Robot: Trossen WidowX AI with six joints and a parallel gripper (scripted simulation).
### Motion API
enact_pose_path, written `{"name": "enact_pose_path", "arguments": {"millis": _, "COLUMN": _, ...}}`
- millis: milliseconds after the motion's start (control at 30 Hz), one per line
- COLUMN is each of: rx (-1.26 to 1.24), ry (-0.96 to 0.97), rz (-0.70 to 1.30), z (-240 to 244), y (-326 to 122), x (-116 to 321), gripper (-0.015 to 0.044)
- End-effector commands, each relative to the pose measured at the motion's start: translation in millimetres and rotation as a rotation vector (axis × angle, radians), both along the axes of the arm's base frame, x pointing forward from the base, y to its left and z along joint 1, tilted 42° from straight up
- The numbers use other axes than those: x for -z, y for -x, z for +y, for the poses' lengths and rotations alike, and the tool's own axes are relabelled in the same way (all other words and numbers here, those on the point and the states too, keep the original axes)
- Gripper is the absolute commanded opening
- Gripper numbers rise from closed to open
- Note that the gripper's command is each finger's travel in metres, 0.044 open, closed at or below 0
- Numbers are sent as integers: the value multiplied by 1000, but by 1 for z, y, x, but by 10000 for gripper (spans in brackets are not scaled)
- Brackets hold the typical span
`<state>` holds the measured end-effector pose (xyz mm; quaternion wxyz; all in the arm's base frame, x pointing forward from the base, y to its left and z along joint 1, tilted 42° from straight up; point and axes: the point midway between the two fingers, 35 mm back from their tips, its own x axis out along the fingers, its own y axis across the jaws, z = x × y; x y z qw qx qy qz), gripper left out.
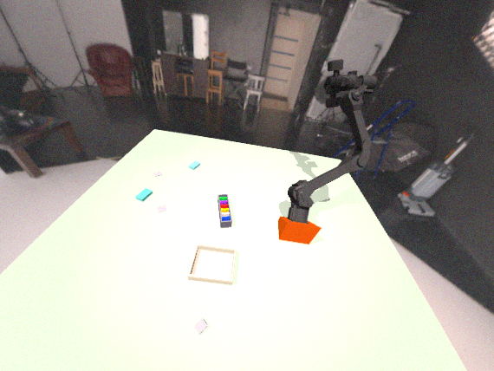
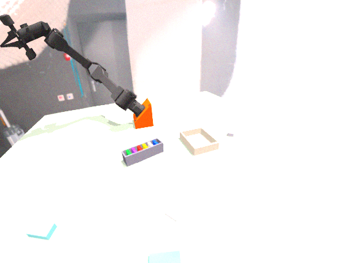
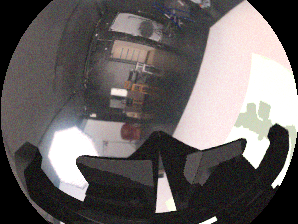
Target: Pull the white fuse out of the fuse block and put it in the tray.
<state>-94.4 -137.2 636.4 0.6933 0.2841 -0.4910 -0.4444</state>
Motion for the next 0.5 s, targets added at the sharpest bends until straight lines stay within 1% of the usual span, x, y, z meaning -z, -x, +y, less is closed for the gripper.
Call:
{"name": "enact_pose_path", "arguments": {"millis": 0, "rx": -1, "ry": 1, "rz": 4, "z": 0, "y": -2, "x": 0, "gripper": 26}}
{"name": "enact_pose_path", "arguments": {"millis": 67, "rx": -10, "ry": 13, "rz": 39, "z": 1, "y": -17, "x": -1, "gripper": 74}}
{"name": "enact_pose_path", "arguments": {"millis": 333, "rx": -73, "ry": 64, "rz": 273, "z": 8, "y": -117, "x": 4, "gripper": 74}}
{"name": "enact_pose_path", "arguments": {"millis": 467, "rx": -113, "ry": 100, "rz": 444, "z": 15, "y": -185, "x": 18, "gripper": 74}}
